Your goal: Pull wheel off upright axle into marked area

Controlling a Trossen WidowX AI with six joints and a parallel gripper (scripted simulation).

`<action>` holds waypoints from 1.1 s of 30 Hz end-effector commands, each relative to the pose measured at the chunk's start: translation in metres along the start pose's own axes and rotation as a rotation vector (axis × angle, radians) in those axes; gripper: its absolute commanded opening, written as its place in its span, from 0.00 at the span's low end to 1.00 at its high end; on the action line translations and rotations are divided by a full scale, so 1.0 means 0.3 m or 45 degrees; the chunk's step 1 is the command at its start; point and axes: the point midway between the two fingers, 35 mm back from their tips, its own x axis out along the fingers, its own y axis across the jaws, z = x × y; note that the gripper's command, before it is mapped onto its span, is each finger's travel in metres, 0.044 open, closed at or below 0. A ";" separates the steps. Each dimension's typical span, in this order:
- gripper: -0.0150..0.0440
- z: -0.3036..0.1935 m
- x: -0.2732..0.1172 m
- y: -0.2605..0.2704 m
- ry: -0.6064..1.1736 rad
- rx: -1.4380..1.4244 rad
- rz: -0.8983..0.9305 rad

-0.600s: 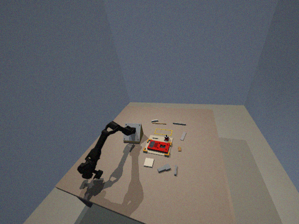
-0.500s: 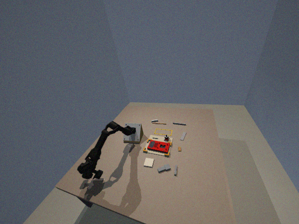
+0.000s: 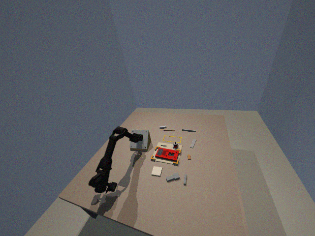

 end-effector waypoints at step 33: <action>0.76 -0.070 -0.370 0.979 0.102 -0.140 0.669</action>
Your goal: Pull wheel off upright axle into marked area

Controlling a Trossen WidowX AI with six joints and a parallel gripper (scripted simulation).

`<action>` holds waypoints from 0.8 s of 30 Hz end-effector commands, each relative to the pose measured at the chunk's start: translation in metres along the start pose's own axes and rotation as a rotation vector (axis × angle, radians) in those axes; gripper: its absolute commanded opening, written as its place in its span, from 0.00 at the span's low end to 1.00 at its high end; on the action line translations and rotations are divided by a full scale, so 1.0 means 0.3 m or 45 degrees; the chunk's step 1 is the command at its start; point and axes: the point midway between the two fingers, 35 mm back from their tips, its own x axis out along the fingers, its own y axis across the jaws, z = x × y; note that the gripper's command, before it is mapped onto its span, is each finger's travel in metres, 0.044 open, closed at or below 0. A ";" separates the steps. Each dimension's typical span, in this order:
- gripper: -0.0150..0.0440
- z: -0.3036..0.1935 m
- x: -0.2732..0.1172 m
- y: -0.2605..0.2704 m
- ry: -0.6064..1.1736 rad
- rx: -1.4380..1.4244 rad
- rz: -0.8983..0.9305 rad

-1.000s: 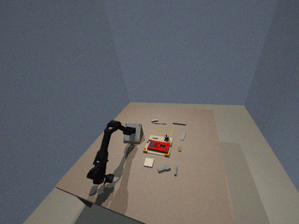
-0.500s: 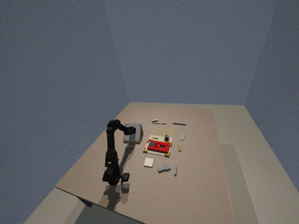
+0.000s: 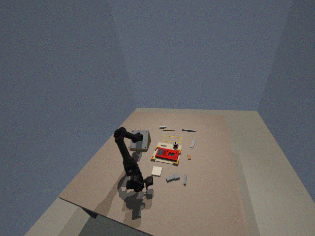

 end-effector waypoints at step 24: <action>0.76 -0.476 -0.119 0.788 0.378 -0.602 0.229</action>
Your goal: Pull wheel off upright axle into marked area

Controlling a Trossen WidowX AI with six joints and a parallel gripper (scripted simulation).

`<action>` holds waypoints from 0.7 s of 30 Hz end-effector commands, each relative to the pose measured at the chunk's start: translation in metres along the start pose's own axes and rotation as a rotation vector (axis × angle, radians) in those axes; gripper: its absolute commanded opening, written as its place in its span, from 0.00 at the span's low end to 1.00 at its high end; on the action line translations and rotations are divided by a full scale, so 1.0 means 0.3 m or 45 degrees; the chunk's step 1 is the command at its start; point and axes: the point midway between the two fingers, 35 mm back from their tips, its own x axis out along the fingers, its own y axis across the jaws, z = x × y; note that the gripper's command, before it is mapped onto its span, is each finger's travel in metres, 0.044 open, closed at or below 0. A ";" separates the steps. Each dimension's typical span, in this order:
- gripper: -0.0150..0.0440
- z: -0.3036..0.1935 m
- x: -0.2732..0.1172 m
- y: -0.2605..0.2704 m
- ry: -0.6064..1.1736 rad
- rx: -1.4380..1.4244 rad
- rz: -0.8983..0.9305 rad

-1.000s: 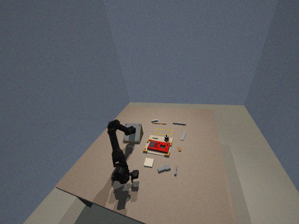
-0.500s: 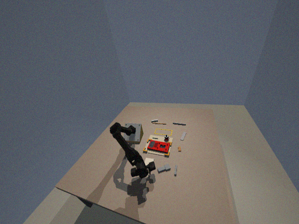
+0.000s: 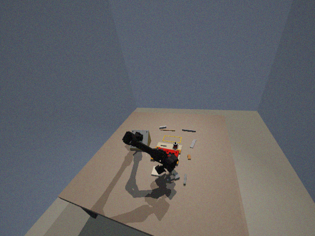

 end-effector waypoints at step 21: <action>0.76 -0.513 -0.130 0.641 0.107 -0.805 -0.146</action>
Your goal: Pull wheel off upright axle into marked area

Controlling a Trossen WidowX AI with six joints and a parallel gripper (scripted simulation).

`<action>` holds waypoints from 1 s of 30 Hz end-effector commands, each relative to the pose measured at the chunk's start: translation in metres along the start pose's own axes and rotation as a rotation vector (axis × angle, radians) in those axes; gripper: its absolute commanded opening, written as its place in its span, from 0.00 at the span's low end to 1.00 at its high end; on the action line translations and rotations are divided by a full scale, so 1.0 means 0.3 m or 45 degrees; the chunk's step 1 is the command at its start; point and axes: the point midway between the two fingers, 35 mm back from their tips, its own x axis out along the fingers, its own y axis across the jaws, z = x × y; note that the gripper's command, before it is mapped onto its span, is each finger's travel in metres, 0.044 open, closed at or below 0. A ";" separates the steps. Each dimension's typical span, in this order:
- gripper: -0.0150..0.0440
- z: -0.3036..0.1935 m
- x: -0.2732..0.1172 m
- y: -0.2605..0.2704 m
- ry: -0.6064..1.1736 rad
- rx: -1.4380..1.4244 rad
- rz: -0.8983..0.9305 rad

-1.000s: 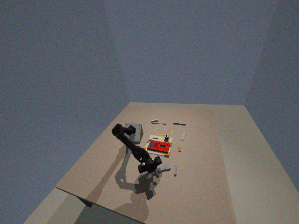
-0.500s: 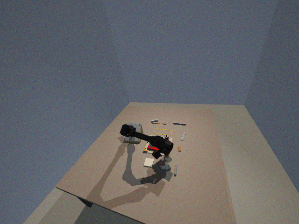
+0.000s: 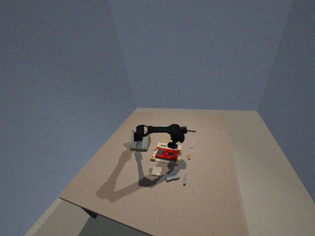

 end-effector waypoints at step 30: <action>0.76 -0.085 0.184 0.175 -0.035 -0.256 -0.131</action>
